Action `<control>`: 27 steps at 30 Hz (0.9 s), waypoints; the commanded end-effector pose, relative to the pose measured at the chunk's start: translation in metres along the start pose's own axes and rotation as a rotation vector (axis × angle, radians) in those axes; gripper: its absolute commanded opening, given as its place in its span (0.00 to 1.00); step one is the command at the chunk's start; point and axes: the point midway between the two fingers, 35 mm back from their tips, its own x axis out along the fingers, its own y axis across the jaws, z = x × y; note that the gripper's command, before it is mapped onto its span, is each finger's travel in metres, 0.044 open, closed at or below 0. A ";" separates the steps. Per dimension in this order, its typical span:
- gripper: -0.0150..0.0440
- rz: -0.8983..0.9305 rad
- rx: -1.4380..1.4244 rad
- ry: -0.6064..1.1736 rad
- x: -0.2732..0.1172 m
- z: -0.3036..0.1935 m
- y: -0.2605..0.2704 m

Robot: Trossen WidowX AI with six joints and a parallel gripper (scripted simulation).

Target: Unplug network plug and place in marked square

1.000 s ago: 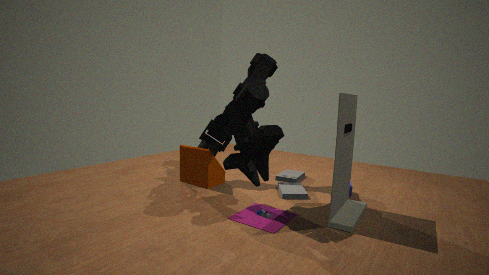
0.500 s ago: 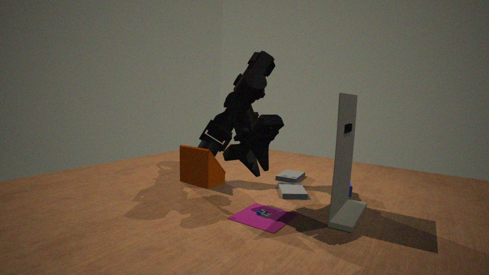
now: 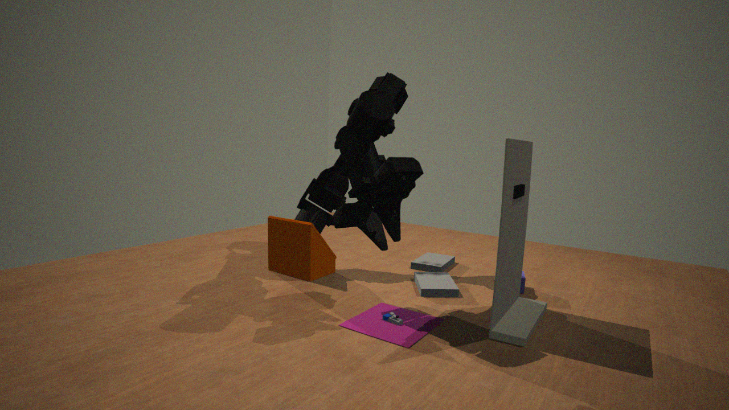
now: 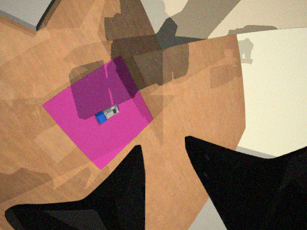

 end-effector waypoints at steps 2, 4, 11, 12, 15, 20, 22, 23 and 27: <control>0.52 0.000 -0.001 0.002 -0.008 -0.001 -0.009; 0.52 0.000 -0.002 0.002 -0.013 -0.002 -0.013; 0.52 -0.001 0.000 0.004 -0.030 -0.003 -0.027; 0.52 -0.002 0.000 0.004 -0.033 -0.003 -0.029; 0.52 -0.002 0.001 0.005 -0.041 -0.003 -0.035; 0.52 -0.003 0.002 0.005 -0.054 -0.003 -0.043; 0.52 -0.004 0.002 0.004 -0.060 -0.003 -0.047; 0.52 -0.004 0.002 0.004 -0.063 -0.002 -0.048; 0.52 -0.003 0.000 0.003 -0.074 -0.002 -0.054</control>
